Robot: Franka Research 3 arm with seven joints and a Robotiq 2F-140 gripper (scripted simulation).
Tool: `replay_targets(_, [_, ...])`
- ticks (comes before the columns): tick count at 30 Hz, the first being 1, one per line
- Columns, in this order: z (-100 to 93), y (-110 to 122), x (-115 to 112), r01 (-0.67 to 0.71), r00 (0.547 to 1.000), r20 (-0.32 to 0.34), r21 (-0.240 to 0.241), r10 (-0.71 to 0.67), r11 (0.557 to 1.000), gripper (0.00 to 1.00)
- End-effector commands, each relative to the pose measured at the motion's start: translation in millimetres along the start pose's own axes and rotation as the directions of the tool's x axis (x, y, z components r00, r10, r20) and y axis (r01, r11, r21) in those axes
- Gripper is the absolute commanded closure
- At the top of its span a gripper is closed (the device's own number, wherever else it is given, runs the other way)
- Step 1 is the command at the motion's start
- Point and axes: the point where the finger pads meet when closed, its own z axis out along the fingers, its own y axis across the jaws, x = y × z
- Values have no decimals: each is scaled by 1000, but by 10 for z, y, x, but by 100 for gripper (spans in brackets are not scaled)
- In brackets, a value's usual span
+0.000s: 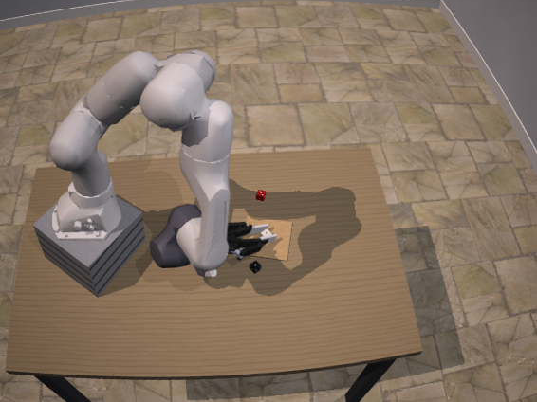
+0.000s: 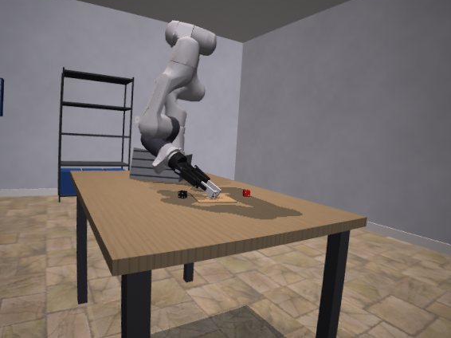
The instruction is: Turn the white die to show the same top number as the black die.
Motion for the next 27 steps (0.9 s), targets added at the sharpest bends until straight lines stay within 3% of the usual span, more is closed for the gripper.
replay_targets(1, [9,-4,-6,3,1000,3,2,-3,1000,75])
replay_targets(8, [-60,-4,-6,3,1000,3,2,-3,1000,75])
replay_targets(19, [-436,-3,-5,3,1000,3,2,-3,1000,75])
replay_targets(27, [-488,-3,-5,3,1000,3,2,-3,1000,75])
